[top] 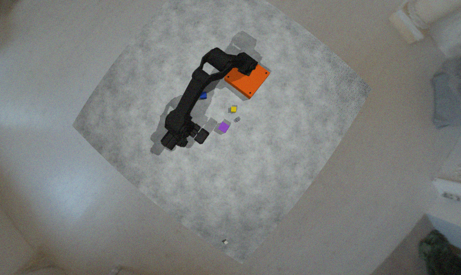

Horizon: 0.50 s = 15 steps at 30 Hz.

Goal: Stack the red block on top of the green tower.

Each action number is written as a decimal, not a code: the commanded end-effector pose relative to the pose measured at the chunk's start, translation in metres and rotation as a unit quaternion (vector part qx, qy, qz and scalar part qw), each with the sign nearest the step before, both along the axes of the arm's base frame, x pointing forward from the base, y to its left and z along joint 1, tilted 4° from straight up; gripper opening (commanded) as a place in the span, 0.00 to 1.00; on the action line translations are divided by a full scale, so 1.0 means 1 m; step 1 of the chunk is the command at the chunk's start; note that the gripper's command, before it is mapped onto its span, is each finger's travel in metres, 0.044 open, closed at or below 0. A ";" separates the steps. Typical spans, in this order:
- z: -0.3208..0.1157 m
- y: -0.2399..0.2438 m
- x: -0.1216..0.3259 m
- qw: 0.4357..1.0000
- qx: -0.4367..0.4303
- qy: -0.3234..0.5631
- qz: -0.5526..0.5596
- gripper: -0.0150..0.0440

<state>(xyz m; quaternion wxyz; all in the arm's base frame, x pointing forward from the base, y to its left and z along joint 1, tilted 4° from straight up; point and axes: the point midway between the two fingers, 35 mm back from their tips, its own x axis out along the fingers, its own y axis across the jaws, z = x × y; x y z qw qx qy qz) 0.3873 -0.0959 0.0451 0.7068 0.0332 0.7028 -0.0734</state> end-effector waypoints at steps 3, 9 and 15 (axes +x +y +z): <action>0.000 -0.001 0.000 1.000 -0.003 -0.002 0.002 0.25; 0.000 -0.001 0.000 1.000 -0.003 -0.002 0.002 0.25; 0.000 0.000 0.000 1.000 0.000 0.000 0.000 0.30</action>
